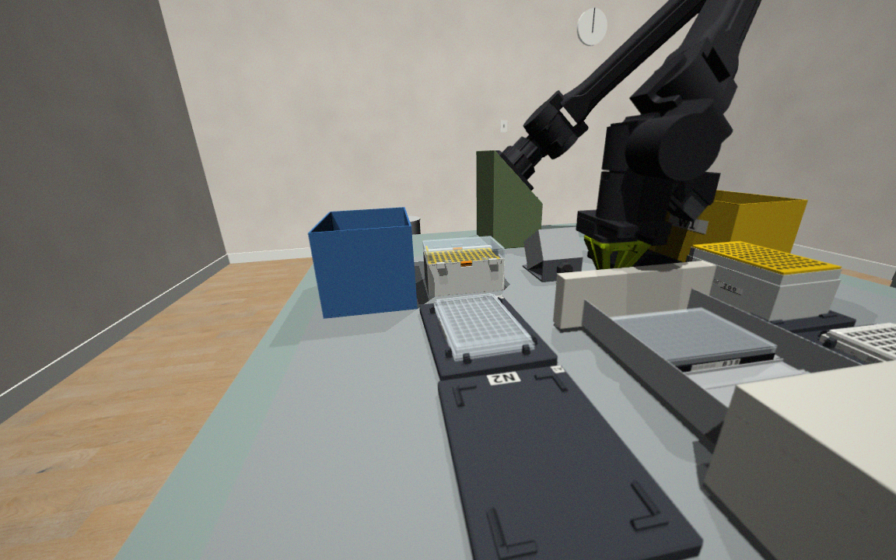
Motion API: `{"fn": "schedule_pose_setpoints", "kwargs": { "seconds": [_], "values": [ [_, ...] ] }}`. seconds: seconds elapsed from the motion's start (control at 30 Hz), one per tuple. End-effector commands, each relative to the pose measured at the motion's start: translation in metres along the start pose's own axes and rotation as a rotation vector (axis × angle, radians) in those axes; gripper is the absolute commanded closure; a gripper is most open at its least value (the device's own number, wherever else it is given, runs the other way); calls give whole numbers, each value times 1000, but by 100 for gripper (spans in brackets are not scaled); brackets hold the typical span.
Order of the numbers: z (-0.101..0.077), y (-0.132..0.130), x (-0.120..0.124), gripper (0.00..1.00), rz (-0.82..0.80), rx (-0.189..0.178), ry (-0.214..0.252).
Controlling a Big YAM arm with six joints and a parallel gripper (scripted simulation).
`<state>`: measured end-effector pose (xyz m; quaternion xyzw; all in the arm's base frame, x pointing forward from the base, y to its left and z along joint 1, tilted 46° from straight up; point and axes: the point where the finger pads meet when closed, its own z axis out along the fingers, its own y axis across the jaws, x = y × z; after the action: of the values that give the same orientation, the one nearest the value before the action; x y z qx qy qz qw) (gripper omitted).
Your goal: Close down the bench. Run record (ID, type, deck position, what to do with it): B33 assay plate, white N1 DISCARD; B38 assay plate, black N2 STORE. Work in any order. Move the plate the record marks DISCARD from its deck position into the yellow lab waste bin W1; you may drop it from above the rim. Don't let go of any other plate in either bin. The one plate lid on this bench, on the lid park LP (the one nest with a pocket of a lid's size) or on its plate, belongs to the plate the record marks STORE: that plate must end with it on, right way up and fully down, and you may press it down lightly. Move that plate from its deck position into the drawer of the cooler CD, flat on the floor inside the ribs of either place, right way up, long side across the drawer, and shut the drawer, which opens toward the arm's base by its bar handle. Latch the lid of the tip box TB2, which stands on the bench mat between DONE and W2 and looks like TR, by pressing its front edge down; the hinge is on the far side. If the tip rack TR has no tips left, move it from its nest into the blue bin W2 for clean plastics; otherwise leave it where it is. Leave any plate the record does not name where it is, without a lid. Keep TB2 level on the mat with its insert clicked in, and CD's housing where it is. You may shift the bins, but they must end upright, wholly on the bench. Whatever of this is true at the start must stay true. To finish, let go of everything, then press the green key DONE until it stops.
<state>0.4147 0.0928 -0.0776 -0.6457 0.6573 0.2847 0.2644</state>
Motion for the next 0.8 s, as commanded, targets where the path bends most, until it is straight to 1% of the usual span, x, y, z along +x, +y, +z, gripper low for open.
{"fn": "schedule_pose_setpoints", "kwargs": {
  "seconds": [0.0,0.53,0.6,0.7,0.77],
  "values": [
    [-15,-35,-10,100,-45,59,2],
    [-15,-35,-10,100,-45,59,2],
    [-8,-31,-5,100,-22,34,0],
    [-8,-37,-6,100,-31,41,1],
    [-8,-38,-5,100,-23,35,0]
  ]
}}
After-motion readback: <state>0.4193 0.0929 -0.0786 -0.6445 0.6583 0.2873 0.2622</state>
